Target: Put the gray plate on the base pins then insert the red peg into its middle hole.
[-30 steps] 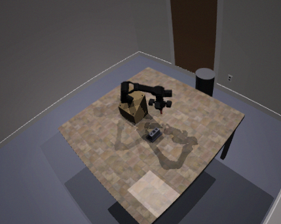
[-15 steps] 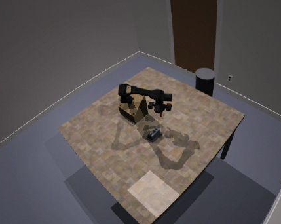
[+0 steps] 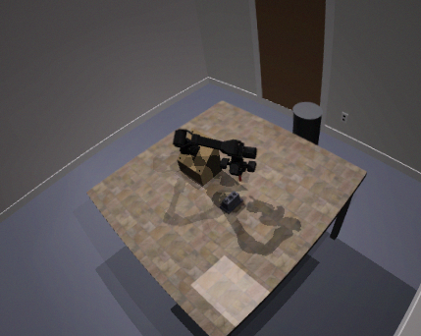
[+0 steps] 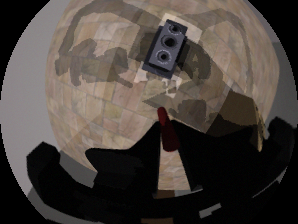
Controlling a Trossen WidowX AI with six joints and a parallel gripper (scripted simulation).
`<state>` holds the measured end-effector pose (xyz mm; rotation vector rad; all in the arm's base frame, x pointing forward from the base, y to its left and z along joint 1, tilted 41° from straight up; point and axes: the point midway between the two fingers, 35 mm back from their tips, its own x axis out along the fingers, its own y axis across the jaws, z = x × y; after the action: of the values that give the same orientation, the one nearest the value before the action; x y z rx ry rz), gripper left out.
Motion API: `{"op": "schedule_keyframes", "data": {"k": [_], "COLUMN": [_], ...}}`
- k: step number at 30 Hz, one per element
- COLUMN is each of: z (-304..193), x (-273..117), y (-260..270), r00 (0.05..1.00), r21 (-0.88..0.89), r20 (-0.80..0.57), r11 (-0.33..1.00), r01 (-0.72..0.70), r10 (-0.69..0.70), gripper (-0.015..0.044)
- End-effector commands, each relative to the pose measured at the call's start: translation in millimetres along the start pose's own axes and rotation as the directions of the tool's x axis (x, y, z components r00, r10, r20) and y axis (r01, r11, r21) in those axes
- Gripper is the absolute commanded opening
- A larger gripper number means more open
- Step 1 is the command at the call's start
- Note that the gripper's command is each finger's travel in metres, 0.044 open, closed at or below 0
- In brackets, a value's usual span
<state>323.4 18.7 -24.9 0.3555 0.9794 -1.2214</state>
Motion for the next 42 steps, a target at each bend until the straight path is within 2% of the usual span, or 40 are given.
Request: {"op": "schedule_keyframes", "data": {"k": [1, 32, 42], "z": [13, 108, 112], "x": [0, -2, -2], "y": [0, -22, -25], "r00": [1.000, 0.999, 0.999], "r21": [-0.001, -0.002, -0.001], "r20": [0.006, 0.037, 0.039], "r11": [1.000, 1.000, 1.000], "r01": [0.002, 0.021, 0.023], "r10": [-0.002, -0.021, -0.023], "gripper": [0.0000, 0.0000, 0.0000]}}
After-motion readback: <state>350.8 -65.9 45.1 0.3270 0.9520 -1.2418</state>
